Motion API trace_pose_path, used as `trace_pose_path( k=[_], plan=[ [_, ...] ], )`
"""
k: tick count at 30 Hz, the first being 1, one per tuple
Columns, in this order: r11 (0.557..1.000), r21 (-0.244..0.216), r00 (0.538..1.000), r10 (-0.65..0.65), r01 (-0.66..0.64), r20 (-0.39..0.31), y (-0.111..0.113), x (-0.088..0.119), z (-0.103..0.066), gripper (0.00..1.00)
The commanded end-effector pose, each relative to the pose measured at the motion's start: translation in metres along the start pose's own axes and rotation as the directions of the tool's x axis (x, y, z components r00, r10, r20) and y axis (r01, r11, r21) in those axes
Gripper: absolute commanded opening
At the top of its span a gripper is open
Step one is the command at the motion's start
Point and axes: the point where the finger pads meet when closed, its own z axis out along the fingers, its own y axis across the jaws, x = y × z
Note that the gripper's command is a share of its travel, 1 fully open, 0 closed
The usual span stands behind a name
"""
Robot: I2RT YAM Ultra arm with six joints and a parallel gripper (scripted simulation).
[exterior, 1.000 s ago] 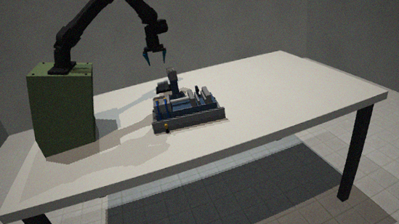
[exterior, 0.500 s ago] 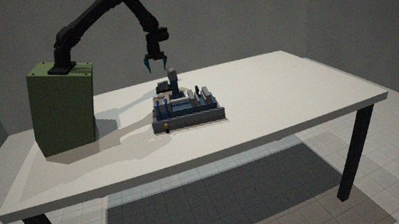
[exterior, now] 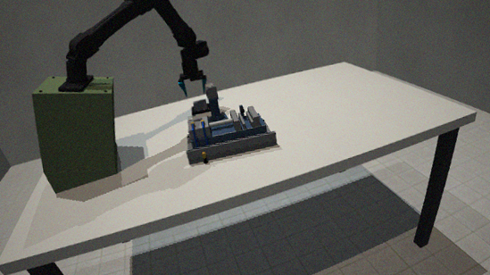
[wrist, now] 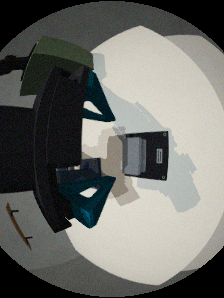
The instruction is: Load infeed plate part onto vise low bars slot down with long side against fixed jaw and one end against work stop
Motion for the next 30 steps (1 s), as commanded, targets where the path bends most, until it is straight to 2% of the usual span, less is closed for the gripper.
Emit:
trace_pose_path(
  k=[1, 3, 4, 5, 6, 17, 20, 21, 23, 30],
  plan=[
    [0.999, 0.047, 0.999, 0.005, -0.008, 0.054, -0.02, -0.014, -0.004, 0.81],
    [0.999, 0.047, 0.999, 0.005, -0.008, 0.054, -0.02, -0.014, -0.004, 0.81],
    [0.997, 0.075, 0.997, 0.006, -0.011, 0.078, -0.028, -0.022, -0.018, 0.81],
    [0.997, 0.071, 0.997, 0.005, -0.011, 0.074, -0.027, -0.02, -0.013, 0.81],
    [0.999, 0.047, 0.998, 0.003, -0.006, 0.055, -0.019, -0.016, 0.003, 0.81],
    [0.999, 0.047, 0.999, 0.004, -0.007, 0.054, -0.02, -0.016, 0.025, 0.81],
    [0.999, 0.054, 0.998, 0.007, -0.01, 0.059, -0.023, -0.016, 0.023, 0.81],
    [0.997, 0.076, 0.997, 0.011, -0.016, 0.077, -0.031, -0.021, 0.012, 0.81],
    [0.999, 0.047, 0.999, 0.008, -0.011, 0.054, -0.021, -0.015, 0.032, 0.81],
    [0.999, 0.047, 0.998, 0.003, -0.006, 0.055, -0.02, -0.017, 0.042, 0.81]
  ],
)
